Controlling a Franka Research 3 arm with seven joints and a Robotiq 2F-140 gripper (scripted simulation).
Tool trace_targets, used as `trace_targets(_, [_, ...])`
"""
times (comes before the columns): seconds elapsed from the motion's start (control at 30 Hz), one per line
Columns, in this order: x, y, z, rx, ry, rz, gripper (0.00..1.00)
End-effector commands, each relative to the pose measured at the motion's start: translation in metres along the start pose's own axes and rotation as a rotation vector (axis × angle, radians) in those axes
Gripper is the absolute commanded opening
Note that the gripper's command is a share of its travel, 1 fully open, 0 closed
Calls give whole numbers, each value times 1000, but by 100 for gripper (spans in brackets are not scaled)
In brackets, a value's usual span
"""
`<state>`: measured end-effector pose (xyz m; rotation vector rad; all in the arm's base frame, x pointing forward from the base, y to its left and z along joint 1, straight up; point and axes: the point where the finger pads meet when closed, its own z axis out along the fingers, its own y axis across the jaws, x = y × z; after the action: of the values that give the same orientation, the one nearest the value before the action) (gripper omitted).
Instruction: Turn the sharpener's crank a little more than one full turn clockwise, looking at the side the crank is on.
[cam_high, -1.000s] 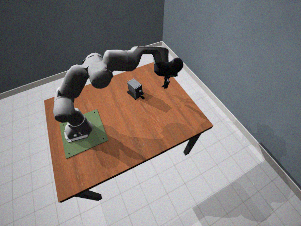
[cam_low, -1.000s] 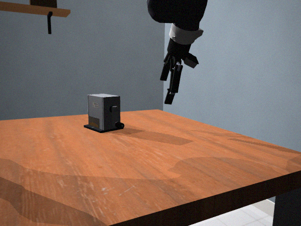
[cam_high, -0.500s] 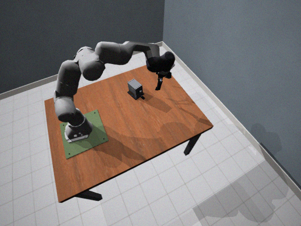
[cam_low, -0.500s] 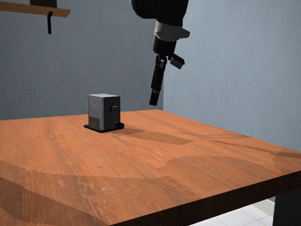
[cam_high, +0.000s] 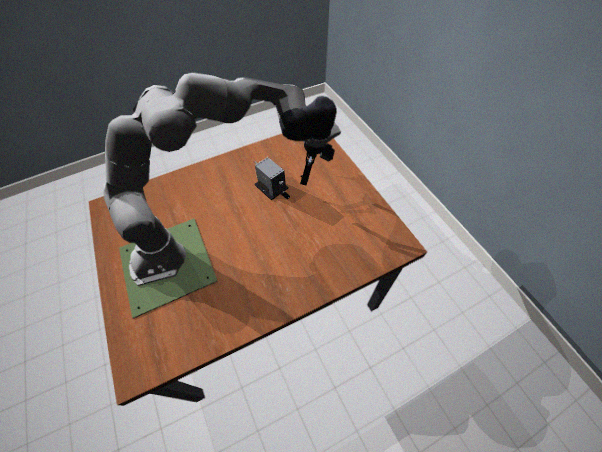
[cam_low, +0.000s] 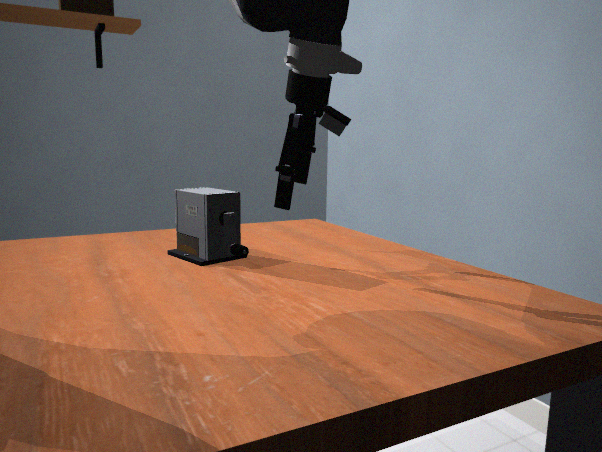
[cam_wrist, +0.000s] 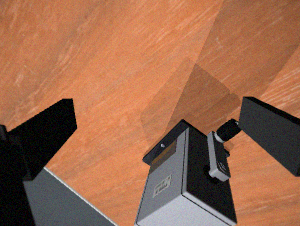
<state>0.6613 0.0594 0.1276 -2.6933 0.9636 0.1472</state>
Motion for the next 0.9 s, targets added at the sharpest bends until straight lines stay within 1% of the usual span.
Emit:
trace_targets(0.0, [-1, 9, -2, -35, 41, 159, 100])
trace_targets(0.43, [-22, 38, -4, -102, 112, 322, 100])
trace_targets(0.53, [-24, 40, -4, -107, 118, 334, 100])
trace_targets(0.57, [-28, 46, -5, -117, 134, 367, 100])
trace_targets(0.87, [-43, 65, -6, -143, 185, 472, 100])
